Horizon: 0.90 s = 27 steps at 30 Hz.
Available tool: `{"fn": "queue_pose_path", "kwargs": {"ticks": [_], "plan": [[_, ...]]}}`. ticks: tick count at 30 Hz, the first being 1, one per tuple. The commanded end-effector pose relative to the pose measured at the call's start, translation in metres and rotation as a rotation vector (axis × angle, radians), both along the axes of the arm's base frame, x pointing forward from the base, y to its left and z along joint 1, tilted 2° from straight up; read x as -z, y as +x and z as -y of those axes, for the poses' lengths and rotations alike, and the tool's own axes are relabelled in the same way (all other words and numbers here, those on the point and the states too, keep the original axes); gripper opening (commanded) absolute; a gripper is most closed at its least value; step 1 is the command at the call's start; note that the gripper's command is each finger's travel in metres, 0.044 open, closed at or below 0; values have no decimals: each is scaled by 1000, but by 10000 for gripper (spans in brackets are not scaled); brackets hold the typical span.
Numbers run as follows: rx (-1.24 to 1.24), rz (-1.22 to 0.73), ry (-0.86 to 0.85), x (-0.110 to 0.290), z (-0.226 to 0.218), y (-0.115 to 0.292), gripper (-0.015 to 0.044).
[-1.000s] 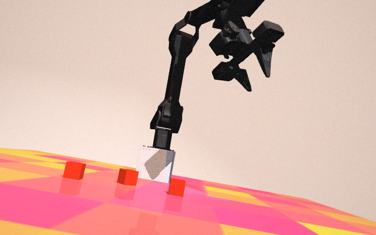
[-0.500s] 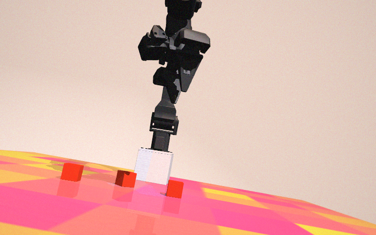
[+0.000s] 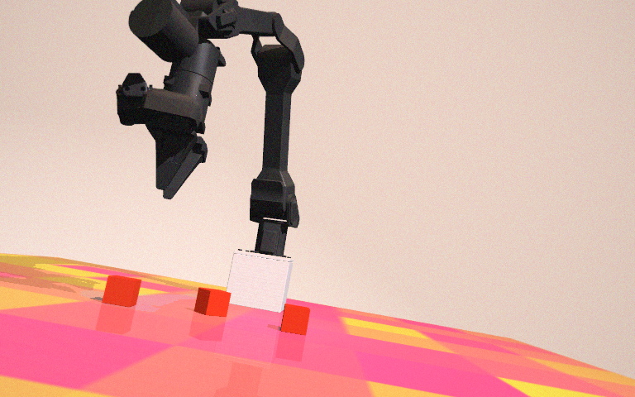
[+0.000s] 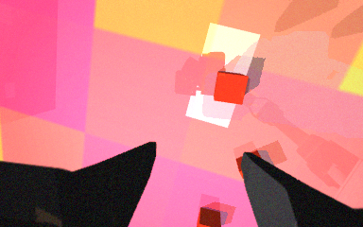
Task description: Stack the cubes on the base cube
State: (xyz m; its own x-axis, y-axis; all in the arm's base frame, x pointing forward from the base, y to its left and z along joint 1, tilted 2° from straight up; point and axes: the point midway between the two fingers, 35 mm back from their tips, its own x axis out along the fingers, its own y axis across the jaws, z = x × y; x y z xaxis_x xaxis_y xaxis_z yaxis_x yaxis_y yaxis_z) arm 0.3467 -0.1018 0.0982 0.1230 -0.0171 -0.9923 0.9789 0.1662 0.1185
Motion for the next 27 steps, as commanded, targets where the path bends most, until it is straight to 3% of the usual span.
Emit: {"fn": "queue_pose_path", "kwargs": {"ticks": [1, 6, 12, 27], "plan": [[42, -68, -12, 17, 31, -18, 265], [45, -70, -12, 20, 33, -18, 265], [45, -71, -12, 78, 34, -16, 265], [45, -71, -12, 95, 35, -15, 265]]}}
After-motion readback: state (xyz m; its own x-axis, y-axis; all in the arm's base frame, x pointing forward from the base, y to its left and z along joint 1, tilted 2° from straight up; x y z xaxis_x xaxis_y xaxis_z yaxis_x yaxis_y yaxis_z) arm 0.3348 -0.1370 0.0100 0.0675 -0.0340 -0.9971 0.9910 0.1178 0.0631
